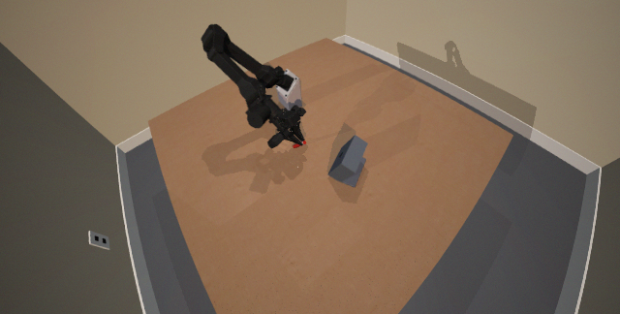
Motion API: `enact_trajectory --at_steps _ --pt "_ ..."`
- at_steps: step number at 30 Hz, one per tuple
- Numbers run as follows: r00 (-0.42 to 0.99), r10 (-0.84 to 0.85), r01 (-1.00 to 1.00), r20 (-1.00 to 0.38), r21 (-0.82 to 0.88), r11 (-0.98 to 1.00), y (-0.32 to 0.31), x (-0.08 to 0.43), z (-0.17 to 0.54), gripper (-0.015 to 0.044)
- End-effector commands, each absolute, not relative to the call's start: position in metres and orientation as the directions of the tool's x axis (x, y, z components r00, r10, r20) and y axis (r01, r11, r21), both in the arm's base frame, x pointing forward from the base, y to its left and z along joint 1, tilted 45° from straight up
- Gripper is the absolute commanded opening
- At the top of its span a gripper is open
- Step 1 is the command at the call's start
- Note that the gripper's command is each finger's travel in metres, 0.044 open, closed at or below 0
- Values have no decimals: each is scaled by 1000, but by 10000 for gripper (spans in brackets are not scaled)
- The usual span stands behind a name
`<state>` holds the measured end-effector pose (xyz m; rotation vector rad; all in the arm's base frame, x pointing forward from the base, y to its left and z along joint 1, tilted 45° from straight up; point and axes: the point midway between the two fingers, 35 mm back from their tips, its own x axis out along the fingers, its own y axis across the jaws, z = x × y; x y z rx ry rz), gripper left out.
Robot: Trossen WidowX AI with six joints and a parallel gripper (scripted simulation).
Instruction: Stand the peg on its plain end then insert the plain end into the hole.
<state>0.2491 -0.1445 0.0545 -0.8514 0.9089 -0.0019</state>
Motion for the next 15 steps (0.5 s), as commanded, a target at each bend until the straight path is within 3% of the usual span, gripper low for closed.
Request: enact_trajectory --at_steps 1,15 --pt "666 -312 -342 -678 -649 680 -144 245 55 49" --pt "741 -230 -343 -631 -649 679 -144 237 59 49"
